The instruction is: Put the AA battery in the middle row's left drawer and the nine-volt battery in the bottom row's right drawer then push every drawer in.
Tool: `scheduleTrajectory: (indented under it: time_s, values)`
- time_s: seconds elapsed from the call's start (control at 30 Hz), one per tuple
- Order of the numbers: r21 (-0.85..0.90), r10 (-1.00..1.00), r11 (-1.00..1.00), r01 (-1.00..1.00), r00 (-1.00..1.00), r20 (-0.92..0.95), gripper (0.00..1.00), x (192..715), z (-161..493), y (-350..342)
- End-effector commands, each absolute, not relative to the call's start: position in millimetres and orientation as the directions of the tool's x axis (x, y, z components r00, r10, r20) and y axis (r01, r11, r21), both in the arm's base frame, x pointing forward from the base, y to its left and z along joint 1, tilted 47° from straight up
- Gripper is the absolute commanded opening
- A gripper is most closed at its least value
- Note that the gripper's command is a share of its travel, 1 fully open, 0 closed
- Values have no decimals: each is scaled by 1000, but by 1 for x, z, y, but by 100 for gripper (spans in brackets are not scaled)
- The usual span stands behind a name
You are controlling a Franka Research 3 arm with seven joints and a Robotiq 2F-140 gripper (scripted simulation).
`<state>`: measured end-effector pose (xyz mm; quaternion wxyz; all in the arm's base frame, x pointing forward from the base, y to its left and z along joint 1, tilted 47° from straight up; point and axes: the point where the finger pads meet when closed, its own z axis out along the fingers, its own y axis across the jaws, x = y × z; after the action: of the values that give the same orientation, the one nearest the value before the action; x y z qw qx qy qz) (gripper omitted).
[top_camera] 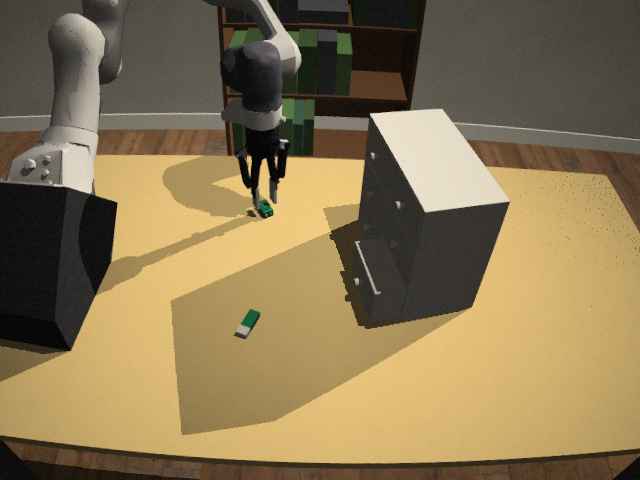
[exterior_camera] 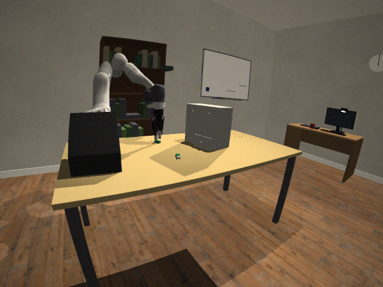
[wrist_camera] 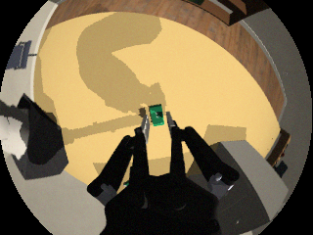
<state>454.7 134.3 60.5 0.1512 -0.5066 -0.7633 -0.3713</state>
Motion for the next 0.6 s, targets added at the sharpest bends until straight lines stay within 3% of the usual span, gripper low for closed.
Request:
scheduleTrajectory:
  time_s: [0.0, 0.57]
  values:
    - [416, 661, 214, 884, -444, 605, 26, 456, 60, 135]
    - [416, 661, 214, 884, -444, 605, 26, 459, 45, 152]
